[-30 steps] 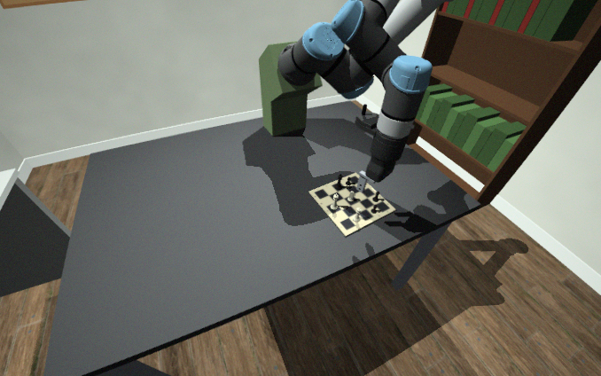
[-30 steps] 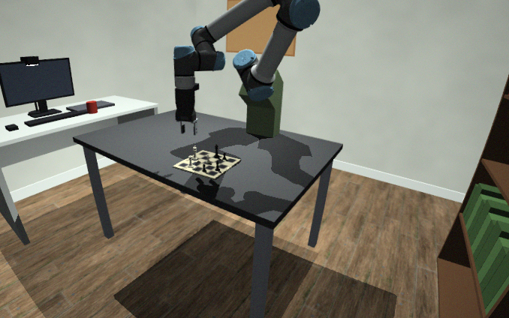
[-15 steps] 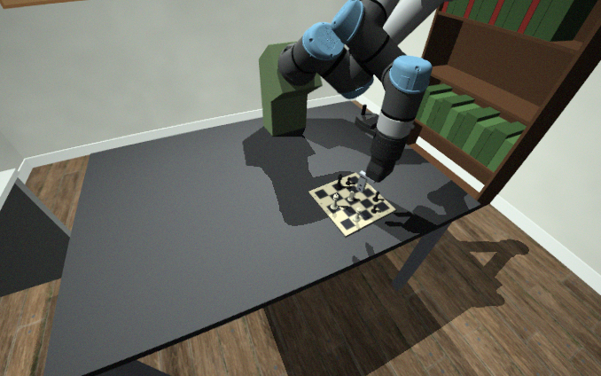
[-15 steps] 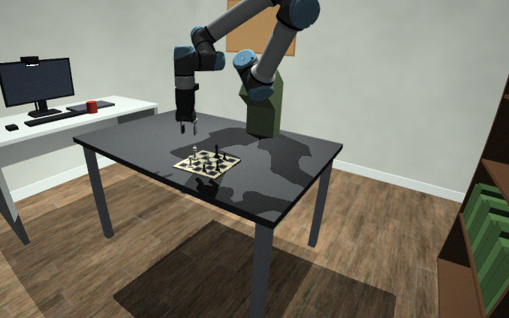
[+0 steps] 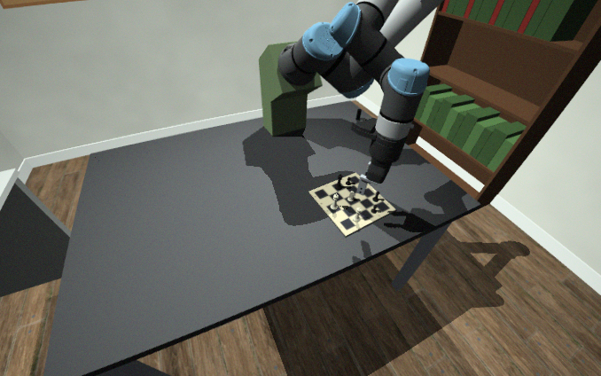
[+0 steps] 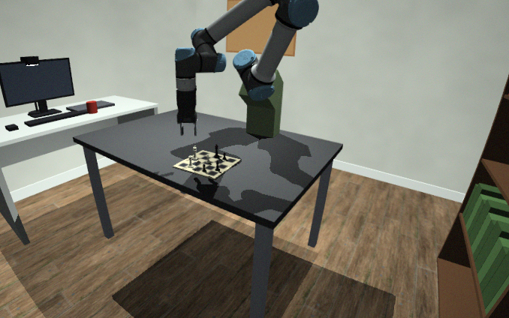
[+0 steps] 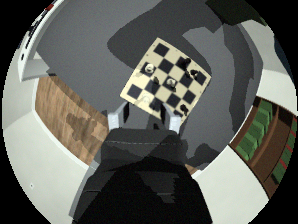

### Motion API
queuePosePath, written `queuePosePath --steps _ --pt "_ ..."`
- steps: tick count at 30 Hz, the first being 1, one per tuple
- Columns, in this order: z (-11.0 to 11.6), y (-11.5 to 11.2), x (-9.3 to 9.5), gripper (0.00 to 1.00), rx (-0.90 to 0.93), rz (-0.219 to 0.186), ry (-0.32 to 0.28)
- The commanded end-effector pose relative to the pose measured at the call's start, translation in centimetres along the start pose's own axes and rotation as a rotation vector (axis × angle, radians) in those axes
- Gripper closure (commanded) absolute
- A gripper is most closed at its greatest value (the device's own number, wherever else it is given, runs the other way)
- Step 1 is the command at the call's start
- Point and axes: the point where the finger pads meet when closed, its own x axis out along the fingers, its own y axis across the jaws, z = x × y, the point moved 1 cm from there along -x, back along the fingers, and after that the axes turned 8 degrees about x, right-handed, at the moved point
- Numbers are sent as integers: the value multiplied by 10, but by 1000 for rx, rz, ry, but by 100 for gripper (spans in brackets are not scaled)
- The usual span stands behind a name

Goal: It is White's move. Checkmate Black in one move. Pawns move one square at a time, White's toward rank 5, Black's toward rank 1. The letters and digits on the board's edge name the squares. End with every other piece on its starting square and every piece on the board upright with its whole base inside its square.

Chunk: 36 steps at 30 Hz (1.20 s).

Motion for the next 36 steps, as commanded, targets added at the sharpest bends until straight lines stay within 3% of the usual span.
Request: queuePosePath --steps 1,23,36 --pt "-1 -1 4 0 -168 0 0" --pt "2 0 26 0 -1055 -1 0" --pt "5 3 31 0 -1281 -2 0"
